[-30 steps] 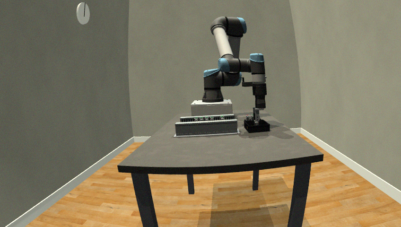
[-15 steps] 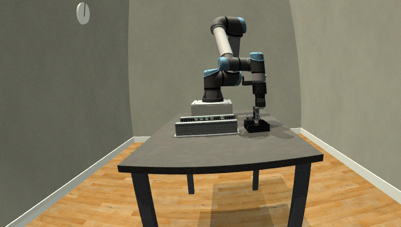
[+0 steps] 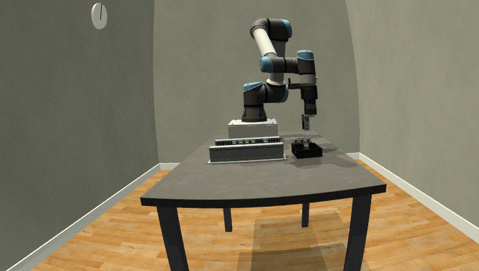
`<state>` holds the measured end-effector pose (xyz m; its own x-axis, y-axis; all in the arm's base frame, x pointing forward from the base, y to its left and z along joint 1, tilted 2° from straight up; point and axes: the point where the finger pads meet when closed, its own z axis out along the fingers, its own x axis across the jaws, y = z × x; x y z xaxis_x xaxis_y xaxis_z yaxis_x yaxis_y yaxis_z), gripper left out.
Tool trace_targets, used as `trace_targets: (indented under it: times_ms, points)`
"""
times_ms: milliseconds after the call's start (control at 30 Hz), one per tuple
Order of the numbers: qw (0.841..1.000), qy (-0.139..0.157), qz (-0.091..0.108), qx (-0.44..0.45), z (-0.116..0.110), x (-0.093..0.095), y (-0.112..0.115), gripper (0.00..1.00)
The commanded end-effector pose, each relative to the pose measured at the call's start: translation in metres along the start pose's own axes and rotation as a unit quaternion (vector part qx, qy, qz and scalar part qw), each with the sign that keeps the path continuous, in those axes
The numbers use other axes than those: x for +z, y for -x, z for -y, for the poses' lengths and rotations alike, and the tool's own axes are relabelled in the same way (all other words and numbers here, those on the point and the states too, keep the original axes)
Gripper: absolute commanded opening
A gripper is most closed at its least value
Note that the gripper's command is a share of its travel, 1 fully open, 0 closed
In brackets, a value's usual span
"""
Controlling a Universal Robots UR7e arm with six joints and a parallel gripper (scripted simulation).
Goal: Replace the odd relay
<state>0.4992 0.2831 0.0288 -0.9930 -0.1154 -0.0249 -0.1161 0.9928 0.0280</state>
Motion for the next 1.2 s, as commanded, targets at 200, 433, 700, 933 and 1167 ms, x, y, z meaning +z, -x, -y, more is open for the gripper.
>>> trace_targets:
  times_ms: [200, 433, 700, 933, 1167]
  points:
    - [1.000, 0.000, -0.001, 0.021, -0.002, -0.007, -0.020, 1.00]
    - [0.999, 0.000, -0.002, 0.054, -0.005, -0.012, -0.049, 1.00]
    - [0.999, 0.000, -0.002, 0.054, -0.005, -0.012, -0.049, 1.00]
    - [0.999, 0.000, -0.002, 0.054, -0.012, -0.021, -0.107, 1.00]
    - [0.999, 0.000, -0.002, 0.054, -0.012, -0.021, -0.107, 1.00]
